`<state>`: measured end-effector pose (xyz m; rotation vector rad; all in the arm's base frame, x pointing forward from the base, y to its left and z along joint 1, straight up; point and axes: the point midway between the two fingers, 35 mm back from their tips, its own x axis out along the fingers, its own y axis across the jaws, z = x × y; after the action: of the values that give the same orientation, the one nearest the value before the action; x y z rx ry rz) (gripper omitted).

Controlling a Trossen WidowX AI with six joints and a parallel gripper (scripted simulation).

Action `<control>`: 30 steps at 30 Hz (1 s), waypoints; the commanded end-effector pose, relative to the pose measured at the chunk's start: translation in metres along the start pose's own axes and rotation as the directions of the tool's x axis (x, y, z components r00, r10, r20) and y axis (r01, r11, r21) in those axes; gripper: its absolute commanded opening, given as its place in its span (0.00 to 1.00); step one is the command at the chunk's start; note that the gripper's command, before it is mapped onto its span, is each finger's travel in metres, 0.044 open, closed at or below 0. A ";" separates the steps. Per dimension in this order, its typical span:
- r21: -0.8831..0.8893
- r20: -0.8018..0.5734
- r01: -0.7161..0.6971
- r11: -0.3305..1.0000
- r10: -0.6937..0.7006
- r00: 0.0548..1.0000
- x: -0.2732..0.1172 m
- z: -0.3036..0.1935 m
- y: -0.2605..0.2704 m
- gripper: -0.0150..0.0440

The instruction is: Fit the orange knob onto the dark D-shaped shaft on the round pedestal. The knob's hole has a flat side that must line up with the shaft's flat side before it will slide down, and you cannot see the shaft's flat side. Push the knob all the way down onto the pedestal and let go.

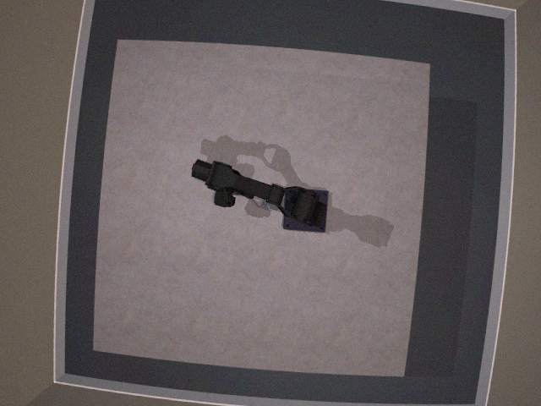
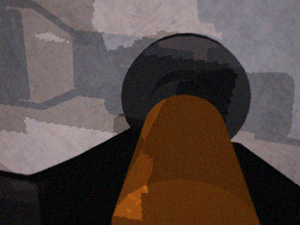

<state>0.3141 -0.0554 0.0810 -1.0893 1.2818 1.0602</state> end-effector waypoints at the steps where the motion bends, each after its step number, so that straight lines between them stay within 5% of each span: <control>1: -0.029 0.000 0.005 1.000 -0.005 1.000 -0.003 0.000 -0.001 0.25; 7: -0.209 0.000 0.005 0.978 -0.005 1.000 -0.002 0.000 -0.001 0.25; 30: -0.209 0.000 0.005 0.978 -0.005 1.000 0.002 0.000 -0.001 0.25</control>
<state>0.3143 -0.0554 0.0793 -1.2456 1.1890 1.2103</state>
